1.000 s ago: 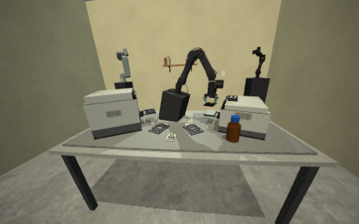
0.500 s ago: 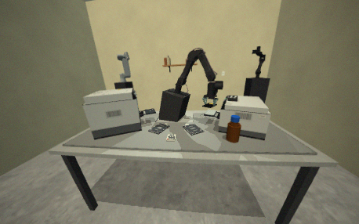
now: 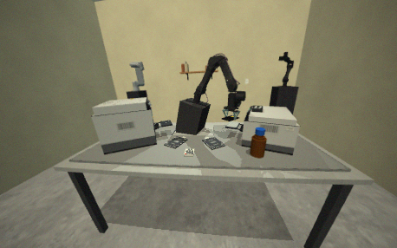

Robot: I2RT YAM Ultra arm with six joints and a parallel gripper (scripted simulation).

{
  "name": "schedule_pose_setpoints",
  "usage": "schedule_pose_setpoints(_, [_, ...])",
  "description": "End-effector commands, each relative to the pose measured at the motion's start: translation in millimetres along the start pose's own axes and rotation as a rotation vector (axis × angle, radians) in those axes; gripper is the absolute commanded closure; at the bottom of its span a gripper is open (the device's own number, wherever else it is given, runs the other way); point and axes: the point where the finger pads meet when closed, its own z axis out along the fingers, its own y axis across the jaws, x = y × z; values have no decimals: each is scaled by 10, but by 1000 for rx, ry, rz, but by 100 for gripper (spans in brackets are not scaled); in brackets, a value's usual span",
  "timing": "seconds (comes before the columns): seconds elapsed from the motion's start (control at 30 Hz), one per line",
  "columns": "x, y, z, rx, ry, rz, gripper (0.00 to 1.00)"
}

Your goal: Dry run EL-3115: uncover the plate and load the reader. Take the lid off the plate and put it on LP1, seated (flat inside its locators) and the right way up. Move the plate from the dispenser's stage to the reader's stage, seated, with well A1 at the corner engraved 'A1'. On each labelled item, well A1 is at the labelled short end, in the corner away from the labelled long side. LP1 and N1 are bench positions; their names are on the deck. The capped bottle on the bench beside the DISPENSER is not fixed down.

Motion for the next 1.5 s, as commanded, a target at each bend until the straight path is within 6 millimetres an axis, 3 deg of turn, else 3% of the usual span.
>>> schedule_pose_setpoints(0.0, [-51,-188,-131,62,-32,55,15])
schedule_pose_setpoints(0.1, [-98,-154,-138,47,-33,77,15])
schedule_pose_setpoints(0.23, [-1,-154,-68,40,-26,117,15])
schedule_pose_setpoints(0.37, [138,-31,75,-1,-13,167,15])
schedule_pose_setpoints(0.53, [69,-129,-44,35,-29,207,15])
schedule_pose_setpoints(0.63, [242,2,127,-13,-9,261,15])
schedule_pose_setpoints(0.8, [311,-8,150,-13,-9,296,15])
schedule_pose_setpoints(0.83, [275,-156,10,34,-24,303,15])
schedule_pose_setpoints(0.9, [199,-205,-7,47,-34,309,15])
schedule_pose_setpoints(1.13, [455,-17,203,-16,-7,413,15])
schedule_pose_setpoints(1.23, [414,-189,57,37,-26,440,15])
schedule_pose_setpoints(1.37, [349,-197,49,35,-31,448,15])
schedule_pose_setpoints(1.47, [524,-65,213,-8,-10,505,15])
